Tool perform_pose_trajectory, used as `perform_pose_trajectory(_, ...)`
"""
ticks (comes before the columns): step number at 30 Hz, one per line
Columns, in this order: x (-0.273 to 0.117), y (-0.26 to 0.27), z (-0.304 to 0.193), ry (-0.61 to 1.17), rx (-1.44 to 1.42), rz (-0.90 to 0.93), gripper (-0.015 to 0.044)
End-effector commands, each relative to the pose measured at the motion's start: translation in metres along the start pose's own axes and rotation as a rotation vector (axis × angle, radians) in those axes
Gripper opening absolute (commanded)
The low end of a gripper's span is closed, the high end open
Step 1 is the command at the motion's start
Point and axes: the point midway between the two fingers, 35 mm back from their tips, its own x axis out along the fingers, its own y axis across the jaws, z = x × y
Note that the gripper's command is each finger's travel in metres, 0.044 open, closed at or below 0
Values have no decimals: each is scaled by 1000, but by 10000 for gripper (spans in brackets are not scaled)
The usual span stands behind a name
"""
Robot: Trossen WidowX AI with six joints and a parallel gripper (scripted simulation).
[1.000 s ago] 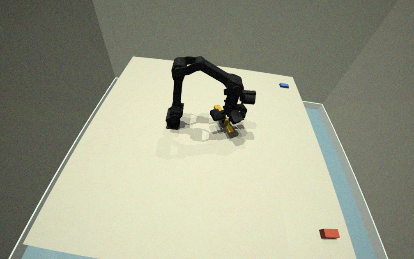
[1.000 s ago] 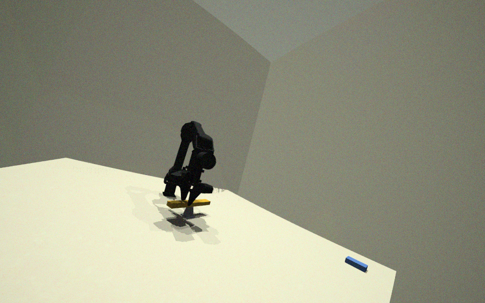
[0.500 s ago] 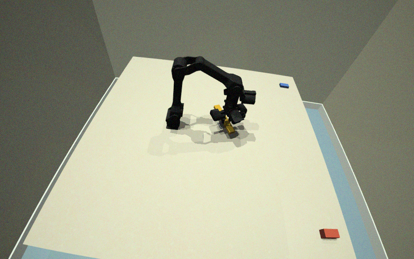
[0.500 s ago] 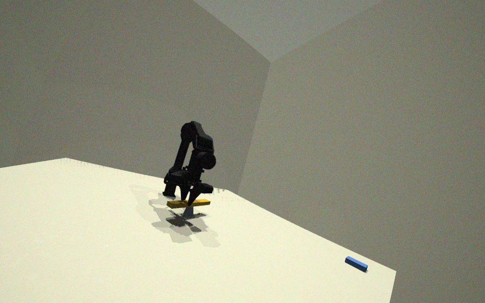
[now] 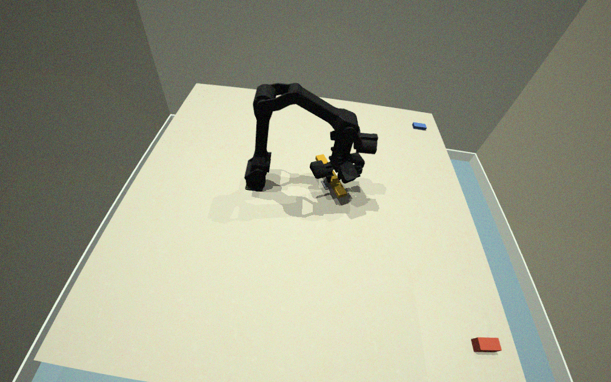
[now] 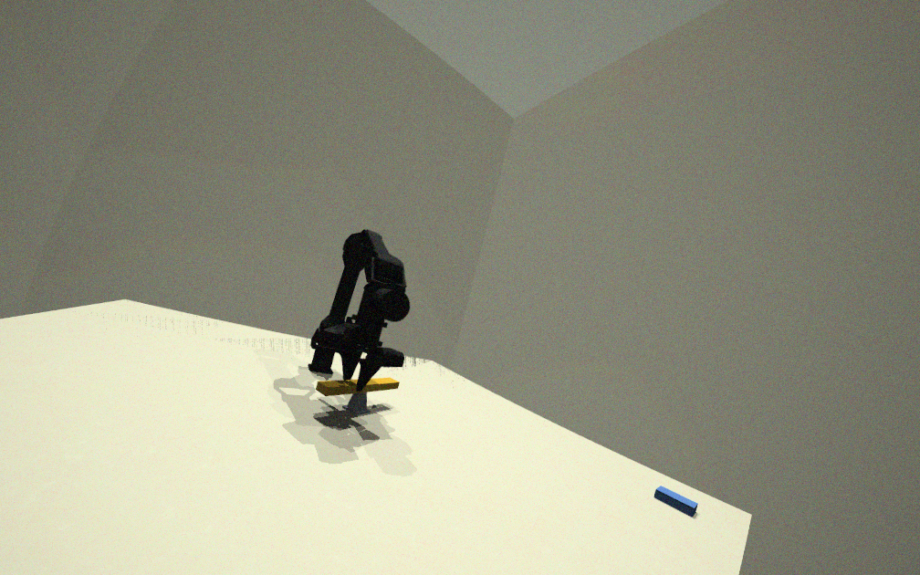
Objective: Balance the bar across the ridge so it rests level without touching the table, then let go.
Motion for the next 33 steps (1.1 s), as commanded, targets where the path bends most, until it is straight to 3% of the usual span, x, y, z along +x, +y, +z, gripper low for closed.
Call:
perform_pose_trajectory(1, 0, 0, 0, 0, 0, 0, 185)
perform_pose_trajectory(7, 0, 0, 0, 0, 0, 0, 185)
perform_pose_trajectory(17, 0, 0, 0, 0, 0, 0, 440)
perform_pose_trajectory(21, -8, 1, 1, 0, 0, 0, 440)
perform_pose_trajectory(28, -92, 2, 1, 0, 0, 0, 440)
perform_pose_trajectory(33, -100, 0, 0, 0, 0, 0, 440)
